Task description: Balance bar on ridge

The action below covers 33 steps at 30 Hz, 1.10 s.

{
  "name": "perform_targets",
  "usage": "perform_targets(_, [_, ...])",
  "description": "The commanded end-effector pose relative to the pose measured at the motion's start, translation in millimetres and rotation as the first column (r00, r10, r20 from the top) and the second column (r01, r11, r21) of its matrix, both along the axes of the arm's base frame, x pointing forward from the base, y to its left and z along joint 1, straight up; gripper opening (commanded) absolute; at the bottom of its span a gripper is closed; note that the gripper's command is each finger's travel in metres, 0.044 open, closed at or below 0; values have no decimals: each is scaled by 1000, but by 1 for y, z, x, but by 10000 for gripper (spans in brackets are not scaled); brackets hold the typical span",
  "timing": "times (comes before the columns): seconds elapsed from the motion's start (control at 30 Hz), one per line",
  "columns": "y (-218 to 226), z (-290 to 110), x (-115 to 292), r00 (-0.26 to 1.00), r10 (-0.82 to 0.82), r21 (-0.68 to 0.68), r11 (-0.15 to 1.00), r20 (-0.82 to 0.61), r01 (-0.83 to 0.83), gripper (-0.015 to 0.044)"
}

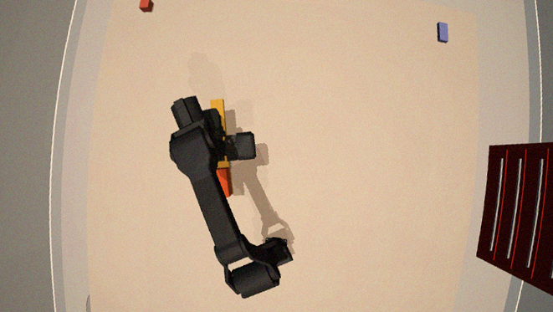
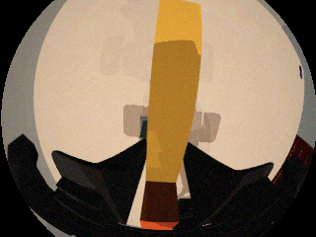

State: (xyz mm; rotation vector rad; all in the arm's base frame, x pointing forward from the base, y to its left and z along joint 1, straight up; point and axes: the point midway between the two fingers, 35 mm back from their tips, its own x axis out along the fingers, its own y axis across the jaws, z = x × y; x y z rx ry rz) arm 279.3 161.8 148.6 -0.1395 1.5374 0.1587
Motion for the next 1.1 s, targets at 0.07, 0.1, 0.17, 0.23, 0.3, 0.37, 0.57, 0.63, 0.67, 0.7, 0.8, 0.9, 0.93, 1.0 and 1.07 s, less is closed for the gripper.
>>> perform_targets(0.07, [18,1,-3,996,84,0,996,0,-84,0])
perform_targets(0.1, [19,1,-3,996,85,0,996,0,-85,0])
perform_targets(0.17, [19,0,-3,996,85,0,996,0,-85,0])
perform_targets(0.23, [19,-2,-3,996,85,0,996,0,-85,0])
perform_targets(0.3, [20,-4,-3,996,85,0,996,0,-85,0])
perform_targets(0.37, [20,-8,-3,996,86,0,996,0,-86,0])
perform_targets(0.57, [22,-17,-3,996,86,0,996,0,-86,0])
perform_targets(0.63, [22,-21,-3,996,86,0,996,0,-86,0])
perform_targets(0.67, [22,-22,-3,996,86,0,996,0,-86,0])
perform_targets(0.7, [22,-24,-3,996,86,0,996,0,-86,0])
perform_targets(0.8, [22,-29,-3,996,86,0,996,0,-86,0])
perform_targets(0.9, [22,-34,-3,996,87,0,996,0,-87,0])
perform_targets(0.93, [23,-35,-3,996,87,0,996,0,-87,0])
perform_targets(1.0, [23,-39,-3,996,87,0,996,0,-87,0])
perform_targets(1.07, [23,-42,-3,996,87,0,996,0,-87,0])
